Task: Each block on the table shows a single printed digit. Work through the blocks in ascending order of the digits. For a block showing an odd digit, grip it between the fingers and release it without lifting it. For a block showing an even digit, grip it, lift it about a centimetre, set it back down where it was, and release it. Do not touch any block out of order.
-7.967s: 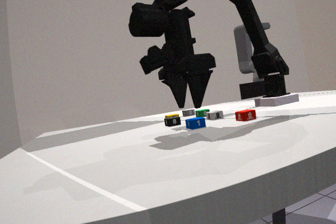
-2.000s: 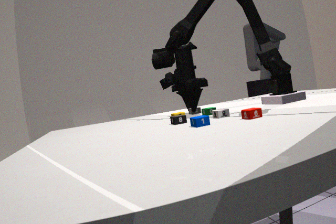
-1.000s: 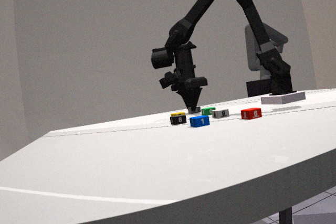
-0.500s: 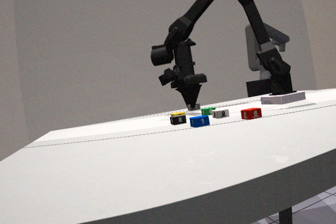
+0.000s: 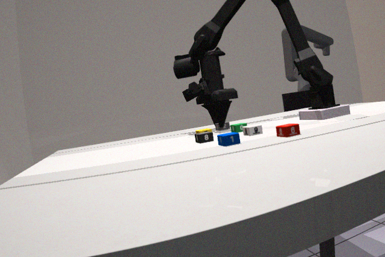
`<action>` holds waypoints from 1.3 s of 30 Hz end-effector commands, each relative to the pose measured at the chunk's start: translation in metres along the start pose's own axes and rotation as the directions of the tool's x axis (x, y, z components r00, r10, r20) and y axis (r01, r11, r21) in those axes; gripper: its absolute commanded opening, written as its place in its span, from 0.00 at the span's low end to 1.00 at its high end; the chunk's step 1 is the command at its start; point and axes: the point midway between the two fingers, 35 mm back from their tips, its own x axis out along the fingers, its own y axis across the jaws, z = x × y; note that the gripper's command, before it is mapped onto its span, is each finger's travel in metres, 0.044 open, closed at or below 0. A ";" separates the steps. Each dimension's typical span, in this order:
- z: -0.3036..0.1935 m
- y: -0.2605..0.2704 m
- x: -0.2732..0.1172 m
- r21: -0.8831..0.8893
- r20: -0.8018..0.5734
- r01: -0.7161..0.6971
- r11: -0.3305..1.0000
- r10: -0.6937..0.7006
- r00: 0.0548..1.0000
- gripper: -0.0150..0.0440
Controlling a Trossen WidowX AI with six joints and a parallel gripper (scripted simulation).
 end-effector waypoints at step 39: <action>0.000 0.000 -0.114 -0.006 -0.002 0.001 1.000 -0.001 1.000 0.53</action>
